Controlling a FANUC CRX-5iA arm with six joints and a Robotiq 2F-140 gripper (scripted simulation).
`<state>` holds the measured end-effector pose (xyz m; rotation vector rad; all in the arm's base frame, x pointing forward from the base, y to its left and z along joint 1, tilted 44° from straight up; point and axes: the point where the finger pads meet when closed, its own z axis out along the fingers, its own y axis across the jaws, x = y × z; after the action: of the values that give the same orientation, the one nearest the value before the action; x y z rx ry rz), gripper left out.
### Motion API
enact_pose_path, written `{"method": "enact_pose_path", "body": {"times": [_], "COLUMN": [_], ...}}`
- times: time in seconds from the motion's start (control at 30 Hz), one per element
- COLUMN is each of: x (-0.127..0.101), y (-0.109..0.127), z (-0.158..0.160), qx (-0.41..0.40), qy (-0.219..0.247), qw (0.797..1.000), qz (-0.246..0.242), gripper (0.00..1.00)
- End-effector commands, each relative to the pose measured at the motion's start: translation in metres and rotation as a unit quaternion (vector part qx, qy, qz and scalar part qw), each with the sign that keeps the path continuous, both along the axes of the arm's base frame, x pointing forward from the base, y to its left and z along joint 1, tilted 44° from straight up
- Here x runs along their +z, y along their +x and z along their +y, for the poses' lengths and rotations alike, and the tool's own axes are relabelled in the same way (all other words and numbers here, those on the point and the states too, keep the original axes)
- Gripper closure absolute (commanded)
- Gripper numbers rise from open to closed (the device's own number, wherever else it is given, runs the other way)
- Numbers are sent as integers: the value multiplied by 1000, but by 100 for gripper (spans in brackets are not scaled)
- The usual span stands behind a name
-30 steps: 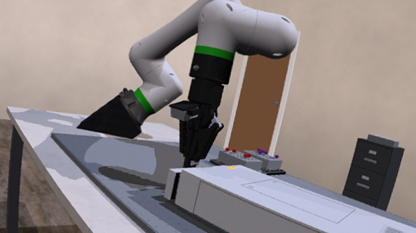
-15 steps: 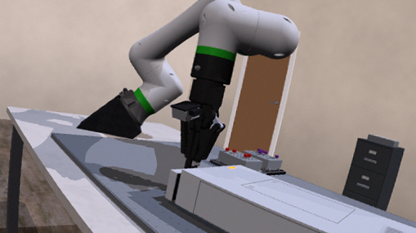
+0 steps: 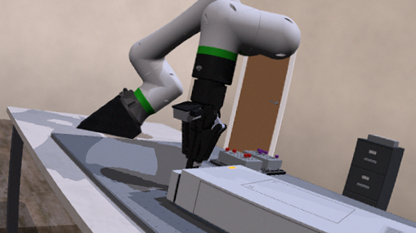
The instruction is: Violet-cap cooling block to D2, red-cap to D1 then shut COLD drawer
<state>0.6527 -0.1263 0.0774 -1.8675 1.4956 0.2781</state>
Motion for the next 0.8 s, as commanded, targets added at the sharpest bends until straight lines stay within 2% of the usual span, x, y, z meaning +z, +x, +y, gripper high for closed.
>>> {"method": "enact_pose_path", "body": {"times": [0.0, 0.77], "x": [1, 4], "y": [1, 7], "z": [-1, -1], "qx": [-1, -1], "qy": [-1, -1], "qw": [1000, 1000], "qz": [-1, -1], "gripper": [90, 90]}}
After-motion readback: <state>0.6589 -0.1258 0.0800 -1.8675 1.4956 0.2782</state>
